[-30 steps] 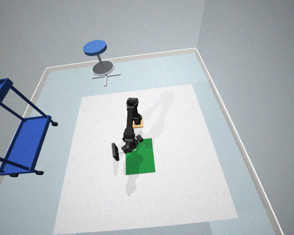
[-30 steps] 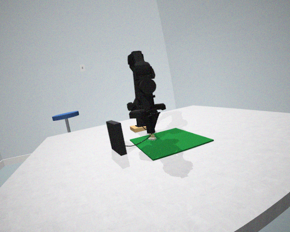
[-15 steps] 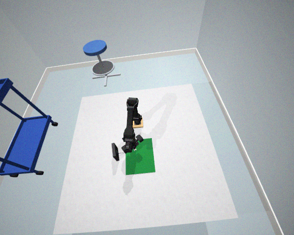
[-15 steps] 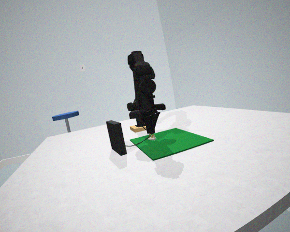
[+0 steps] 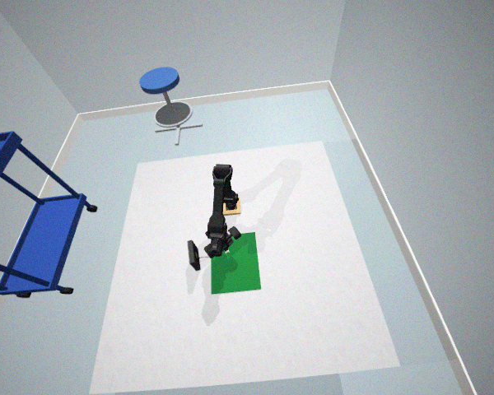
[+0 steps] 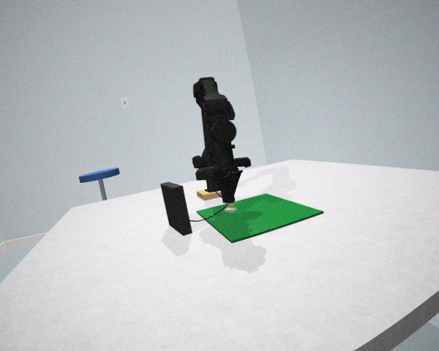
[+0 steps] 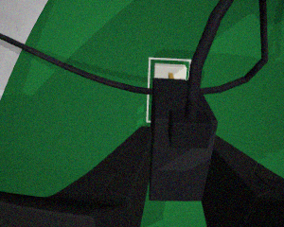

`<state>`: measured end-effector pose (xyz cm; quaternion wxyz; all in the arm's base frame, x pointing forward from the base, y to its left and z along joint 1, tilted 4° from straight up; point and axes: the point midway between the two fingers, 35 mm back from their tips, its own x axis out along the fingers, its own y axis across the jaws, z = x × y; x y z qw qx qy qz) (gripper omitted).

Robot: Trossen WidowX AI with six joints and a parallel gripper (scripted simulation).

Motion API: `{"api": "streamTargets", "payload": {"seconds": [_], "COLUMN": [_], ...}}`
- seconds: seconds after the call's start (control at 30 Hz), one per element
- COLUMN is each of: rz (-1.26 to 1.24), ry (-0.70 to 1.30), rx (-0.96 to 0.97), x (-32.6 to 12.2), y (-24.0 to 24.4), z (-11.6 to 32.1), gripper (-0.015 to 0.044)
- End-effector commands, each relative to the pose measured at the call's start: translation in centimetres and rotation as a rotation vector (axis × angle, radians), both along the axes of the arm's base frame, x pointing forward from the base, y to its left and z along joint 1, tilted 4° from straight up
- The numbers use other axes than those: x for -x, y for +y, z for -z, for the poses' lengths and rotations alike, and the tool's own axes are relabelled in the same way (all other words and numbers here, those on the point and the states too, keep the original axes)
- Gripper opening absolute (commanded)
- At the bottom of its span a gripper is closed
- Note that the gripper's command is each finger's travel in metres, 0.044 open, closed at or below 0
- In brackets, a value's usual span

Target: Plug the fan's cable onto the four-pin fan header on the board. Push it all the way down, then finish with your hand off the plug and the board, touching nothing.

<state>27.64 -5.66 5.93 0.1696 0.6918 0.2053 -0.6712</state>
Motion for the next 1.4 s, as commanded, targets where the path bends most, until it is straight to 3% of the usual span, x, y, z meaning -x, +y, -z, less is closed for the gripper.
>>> {"api": "streamTargets", "payload": {"seconds": [0.0, 1.37], "rz": [0.001, 0.000], "ry": [0.002, 0.002], "rx": [-0.001, -0.001], "x": [0.07, 0.08], "y": [0.04, 0.06], "z": [0.18, 0.59], "gripper": [0.0000, 0.0000]}}
